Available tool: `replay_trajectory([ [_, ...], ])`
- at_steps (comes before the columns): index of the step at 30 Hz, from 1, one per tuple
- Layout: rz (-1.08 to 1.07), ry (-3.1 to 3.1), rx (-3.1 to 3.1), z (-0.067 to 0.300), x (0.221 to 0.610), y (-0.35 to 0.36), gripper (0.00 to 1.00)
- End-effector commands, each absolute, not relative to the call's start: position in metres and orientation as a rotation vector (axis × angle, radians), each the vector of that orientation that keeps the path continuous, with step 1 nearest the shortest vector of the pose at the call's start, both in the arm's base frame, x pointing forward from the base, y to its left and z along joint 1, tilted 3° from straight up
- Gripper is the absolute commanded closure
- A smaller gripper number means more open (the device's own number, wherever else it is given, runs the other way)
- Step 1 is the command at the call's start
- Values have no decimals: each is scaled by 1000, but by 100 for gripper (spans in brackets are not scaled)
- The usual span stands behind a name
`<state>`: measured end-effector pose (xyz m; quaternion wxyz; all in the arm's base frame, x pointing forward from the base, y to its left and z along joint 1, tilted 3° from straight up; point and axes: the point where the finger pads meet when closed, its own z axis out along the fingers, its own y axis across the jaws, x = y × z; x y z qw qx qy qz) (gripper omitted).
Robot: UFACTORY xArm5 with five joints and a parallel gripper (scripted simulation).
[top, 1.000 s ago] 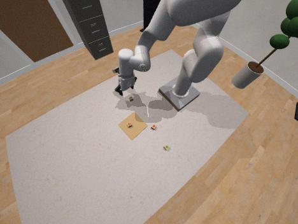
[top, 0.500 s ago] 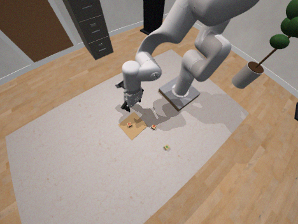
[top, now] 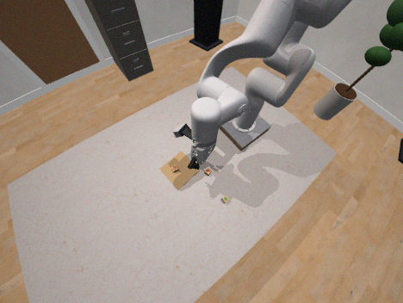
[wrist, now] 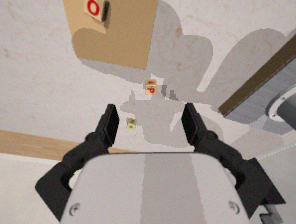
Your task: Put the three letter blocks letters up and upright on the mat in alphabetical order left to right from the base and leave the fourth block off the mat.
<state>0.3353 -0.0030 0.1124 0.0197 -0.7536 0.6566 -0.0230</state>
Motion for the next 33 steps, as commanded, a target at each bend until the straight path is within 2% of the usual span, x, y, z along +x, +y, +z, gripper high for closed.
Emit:
replay_trajectory([
  [1,-47,2023,-2362,124,328,31,0],
  [19,-47,2022,-2362,124,328,32,0],
  [23,-47,2022,-2362,95,330,32,0],
  [29,-47,2022,-2362,75,330,31,0],
  [30,-47,2022,-2362,75,330,31,37],
  [33,-47,2022,-2362,75,330,31,37],
])
